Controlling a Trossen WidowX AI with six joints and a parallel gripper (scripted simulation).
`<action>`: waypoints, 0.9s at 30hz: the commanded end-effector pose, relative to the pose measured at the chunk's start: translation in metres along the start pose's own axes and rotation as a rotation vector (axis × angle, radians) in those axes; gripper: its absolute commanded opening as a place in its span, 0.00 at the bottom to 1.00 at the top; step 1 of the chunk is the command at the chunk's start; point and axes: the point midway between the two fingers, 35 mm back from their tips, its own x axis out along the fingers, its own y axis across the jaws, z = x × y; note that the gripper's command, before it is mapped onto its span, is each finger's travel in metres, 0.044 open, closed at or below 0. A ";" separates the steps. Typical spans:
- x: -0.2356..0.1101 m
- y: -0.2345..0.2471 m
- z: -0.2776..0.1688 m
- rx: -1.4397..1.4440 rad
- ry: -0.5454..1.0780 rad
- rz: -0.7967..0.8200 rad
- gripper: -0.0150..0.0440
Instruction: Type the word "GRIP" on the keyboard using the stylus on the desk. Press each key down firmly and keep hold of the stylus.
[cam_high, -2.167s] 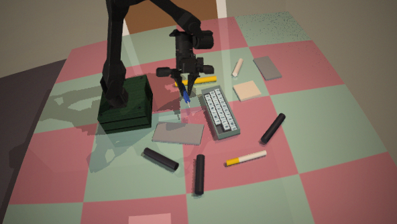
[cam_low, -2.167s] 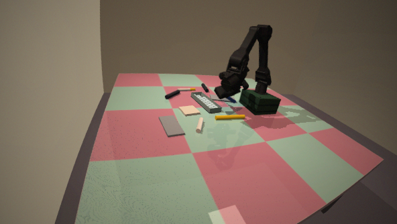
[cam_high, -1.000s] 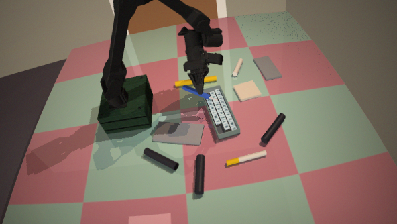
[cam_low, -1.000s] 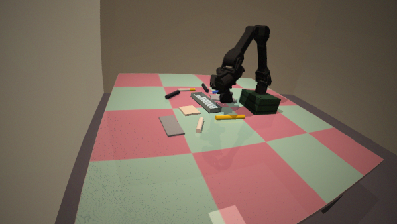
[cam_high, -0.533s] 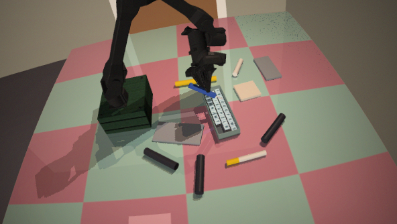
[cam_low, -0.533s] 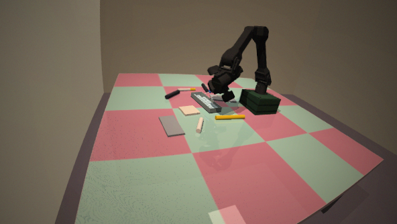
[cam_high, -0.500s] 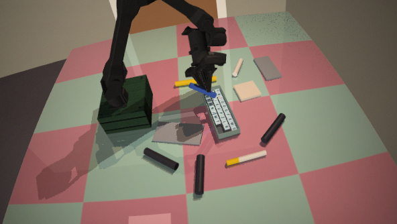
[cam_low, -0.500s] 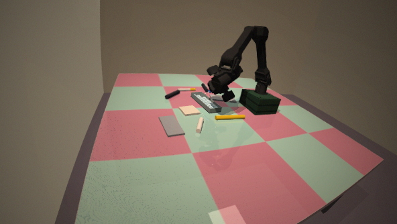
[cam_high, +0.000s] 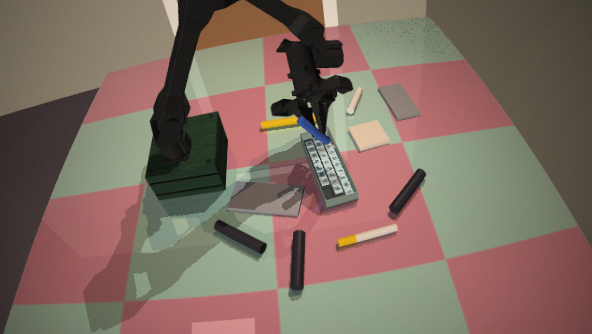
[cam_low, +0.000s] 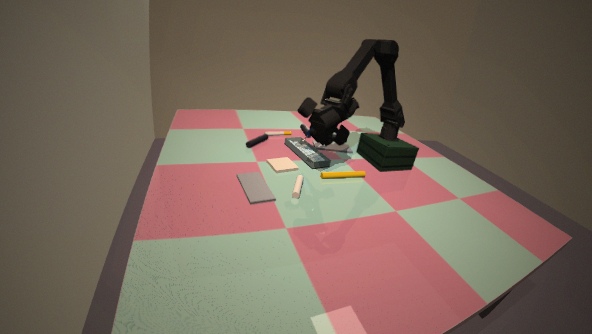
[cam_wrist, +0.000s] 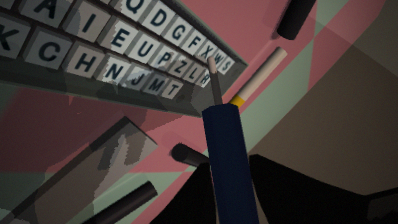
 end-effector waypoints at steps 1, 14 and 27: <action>-0.001 -0.010 0.001 -0.145 0.014 -0.032 0.25; -0.001 -0.030 0.002 -0.581 0.077 -0.088 0.25; 0.003 -0.032 0.007 -0.732 0.105 -0.101 0.25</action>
